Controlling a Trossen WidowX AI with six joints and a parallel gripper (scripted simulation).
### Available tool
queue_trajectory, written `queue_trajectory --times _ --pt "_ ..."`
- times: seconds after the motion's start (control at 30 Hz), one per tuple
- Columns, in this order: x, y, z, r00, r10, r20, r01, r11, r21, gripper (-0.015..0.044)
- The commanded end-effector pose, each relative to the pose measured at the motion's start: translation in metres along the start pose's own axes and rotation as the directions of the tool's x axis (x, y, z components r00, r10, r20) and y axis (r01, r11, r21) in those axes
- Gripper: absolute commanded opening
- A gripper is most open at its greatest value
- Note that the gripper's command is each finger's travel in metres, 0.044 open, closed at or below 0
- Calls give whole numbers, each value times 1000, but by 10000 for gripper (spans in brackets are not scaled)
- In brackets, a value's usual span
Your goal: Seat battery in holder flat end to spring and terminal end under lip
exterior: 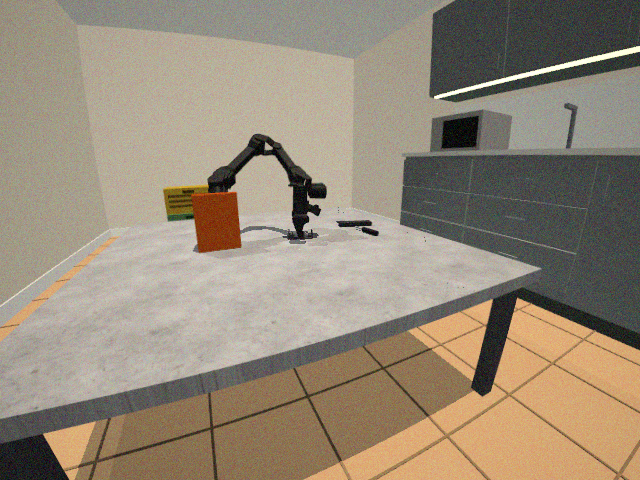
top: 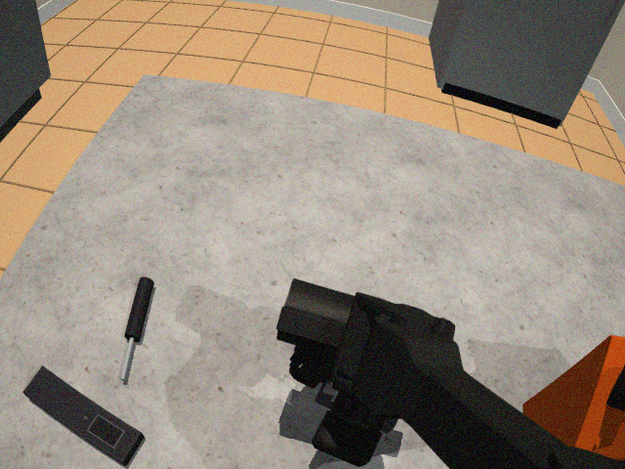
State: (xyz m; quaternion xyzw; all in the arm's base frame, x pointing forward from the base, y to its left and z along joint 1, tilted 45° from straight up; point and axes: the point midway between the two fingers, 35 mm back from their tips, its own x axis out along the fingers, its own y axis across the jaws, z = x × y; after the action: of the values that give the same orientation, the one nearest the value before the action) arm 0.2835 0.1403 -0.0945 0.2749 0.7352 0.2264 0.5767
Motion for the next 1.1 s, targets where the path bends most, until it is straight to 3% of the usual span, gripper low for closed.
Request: queue_trajectory --times 0.0,0.7,0.83,1.07 --pt "0 1 -3 1000 -2 2 2 1000 0 82" --pt "0 1 -7 1000 1 7 -1 1000 0 82" --pt "0 1 -7 1000 1 7 -1 1000 0 184" --pt "-8 0 -7 1000 1 8 -1 1000 -2 184"
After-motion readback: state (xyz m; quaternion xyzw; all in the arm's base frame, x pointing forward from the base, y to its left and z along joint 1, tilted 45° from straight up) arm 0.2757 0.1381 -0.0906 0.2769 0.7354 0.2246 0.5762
